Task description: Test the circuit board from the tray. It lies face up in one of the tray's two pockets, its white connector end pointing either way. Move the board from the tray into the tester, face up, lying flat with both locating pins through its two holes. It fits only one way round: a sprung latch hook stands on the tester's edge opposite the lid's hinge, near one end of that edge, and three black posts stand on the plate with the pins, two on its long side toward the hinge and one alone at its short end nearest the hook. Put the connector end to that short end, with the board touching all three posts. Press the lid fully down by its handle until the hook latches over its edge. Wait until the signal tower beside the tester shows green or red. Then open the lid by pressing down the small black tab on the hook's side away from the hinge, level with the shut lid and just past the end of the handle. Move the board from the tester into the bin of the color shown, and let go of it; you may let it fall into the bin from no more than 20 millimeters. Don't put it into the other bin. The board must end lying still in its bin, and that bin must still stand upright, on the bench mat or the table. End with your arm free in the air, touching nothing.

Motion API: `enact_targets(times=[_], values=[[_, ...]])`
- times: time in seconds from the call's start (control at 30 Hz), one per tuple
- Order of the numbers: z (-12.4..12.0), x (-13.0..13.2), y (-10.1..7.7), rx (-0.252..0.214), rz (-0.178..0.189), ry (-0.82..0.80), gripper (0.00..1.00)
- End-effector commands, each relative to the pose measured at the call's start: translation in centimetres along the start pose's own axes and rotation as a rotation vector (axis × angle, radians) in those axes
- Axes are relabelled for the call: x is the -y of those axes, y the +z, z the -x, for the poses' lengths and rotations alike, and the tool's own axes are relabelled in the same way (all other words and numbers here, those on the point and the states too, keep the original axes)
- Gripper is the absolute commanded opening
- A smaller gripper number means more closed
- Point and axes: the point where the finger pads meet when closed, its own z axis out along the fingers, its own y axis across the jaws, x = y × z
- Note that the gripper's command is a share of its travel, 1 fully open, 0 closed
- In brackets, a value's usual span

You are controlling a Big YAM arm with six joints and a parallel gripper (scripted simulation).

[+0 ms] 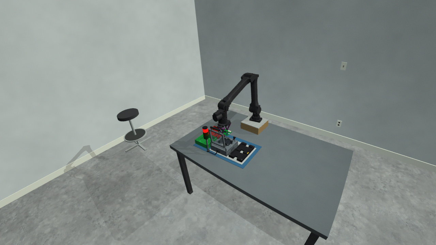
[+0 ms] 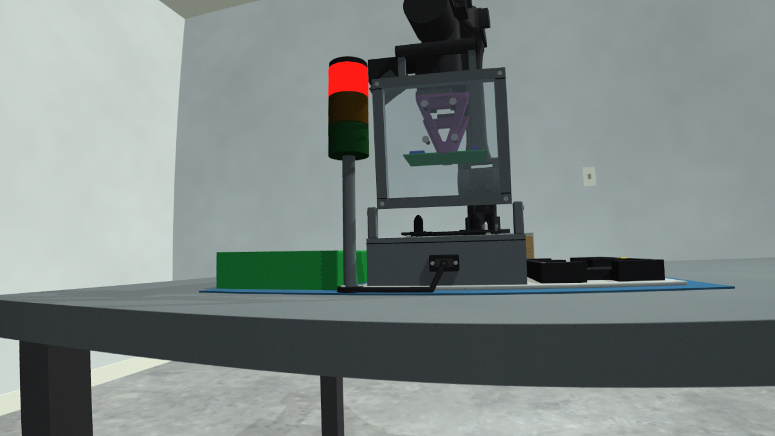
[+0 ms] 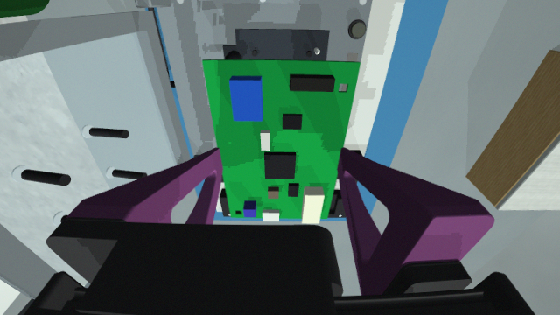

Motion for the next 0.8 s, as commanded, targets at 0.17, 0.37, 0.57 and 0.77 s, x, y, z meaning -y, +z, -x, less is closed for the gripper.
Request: enact_targets(times=[0.17,0.37,0.57,0.77], values=[[0.9,-0.2,-1.2,0.007,0.022,0.005,0.72],[1.2,0.0,-1.3,0.009,0.033,0.003,0.72],[2.3,0.4,-1.2,0.012,0.046,0.003,0.72],[4.3,1.5,-0.5,0.014,0.045,0.003,0.72]])
